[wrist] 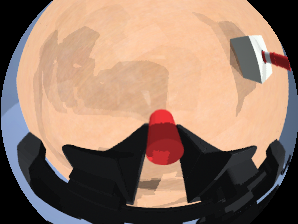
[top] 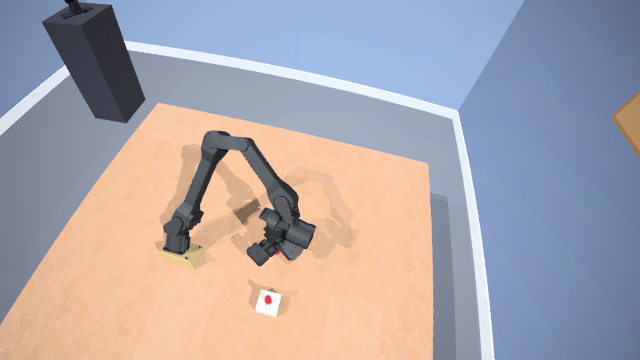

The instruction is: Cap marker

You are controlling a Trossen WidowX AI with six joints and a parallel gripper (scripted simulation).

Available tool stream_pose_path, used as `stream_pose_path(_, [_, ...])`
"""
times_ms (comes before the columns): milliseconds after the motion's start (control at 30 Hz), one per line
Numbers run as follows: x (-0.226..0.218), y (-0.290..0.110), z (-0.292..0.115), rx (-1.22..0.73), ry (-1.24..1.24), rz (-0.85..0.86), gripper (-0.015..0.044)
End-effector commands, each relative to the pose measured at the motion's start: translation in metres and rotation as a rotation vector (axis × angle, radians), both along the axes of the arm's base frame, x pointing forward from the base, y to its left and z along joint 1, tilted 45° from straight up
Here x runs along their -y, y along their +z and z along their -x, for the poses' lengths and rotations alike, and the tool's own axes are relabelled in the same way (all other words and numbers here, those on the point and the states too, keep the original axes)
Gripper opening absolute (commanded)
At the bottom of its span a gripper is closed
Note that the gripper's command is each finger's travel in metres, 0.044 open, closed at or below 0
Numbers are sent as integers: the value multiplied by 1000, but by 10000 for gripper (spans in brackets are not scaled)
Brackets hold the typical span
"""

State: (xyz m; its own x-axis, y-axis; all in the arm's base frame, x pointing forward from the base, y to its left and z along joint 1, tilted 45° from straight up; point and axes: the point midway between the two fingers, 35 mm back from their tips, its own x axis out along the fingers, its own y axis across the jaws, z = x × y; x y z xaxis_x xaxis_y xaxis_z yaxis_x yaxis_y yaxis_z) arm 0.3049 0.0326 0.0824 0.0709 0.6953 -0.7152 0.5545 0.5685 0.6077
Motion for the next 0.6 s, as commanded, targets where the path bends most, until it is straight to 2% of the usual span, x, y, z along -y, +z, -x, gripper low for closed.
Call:
stream_pose_path(0, [9,8,-1,7,-3,3,0])
stream_pose_path(567, [36,36,3,6,-2,3,0])
